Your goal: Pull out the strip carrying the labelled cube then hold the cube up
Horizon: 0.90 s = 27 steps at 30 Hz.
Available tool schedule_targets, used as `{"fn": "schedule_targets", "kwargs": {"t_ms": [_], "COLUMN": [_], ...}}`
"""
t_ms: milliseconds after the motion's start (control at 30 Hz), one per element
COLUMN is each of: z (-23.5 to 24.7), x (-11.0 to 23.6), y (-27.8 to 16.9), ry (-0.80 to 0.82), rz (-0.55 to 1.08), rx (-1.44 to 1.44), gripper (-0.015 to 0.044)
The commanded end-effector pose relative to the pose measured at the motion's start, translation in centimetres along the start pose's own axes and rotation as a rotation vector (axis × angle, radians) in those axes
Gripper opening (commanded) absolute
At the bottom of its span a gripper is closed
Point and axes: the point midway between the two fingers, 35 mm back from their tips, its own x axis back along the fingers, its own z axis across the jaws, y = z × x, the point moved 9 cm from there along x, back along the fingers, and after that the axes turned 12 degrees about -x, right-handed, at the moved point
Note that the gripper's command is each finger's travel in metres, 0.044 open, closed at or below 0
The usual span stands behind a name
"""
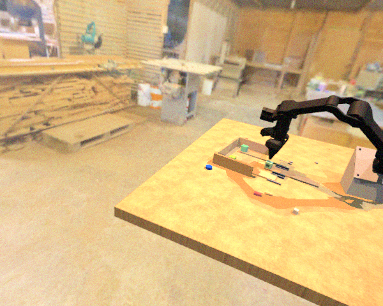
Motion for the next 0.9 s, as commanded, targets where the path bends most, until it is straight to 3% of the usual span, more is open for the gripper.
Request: {"fn": "schedule_targets", "kwargs": {"t_ms": [0,200,867], "z": [-0.3,-0.2,-0.2], "x": [-0.4,-1.2,-4.5], "y": [0.7,0.7,0.7], "ry": [-0.007,-0.007,-0.006], "rz": [0.008,0.008,0.009], "rx": [-0.01,-0.01,-0.01], "gripper": [0.0414,0.0256,0.025]}}
